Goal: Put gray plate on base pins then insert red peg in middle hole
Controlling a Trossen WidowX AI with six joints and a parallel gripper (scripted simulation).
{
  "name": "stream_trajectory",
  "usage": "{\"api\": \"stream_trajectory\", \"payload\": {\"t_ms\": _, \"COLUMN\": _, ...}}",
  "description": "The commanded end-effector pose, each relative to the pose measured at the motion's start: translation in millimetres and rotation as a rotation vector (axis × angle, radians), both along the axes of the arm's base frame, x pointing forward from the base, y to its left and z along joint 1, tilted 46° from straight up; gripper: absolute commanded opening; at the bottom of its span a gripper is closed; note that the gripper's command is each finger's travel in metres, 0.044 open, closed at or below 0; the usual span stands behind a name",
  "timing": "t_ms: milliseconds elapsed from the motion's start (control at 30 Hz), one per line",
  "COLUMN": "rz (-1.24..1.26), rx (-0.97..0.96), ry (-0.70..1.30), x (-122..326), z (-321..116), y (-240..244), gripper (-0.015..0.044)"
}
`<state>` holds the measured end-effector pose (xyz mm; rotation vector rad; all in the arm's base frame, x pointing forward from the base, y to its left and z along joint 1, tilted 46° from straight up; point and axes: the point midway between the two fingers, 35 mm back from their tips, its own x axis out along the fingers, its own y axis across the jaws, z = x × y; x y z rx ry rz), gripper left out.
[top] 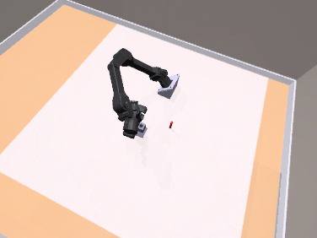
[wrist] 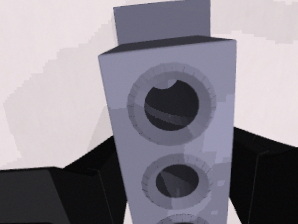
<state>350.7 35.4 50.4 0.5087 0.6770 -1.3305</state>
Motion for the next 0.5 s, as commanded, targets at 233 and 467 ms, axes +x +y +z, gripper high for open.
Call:
{"api": "stream_trajectory", "payload": {"t_ms": 233, "rz": -0.011, "rx": -0.006, "ry": -0.017, "x": -2.7, "z": 3.8, "y": -12.4, "gripper": 0.0}}
{"api": "stream_trajectory", "payload": {"t_ms": 467, "rz": -0.011, "rx": -0.006, "ry": -0.017, "x": -2.7, "z": 3.9, "y": -12.5, "gripper": 0.0}}
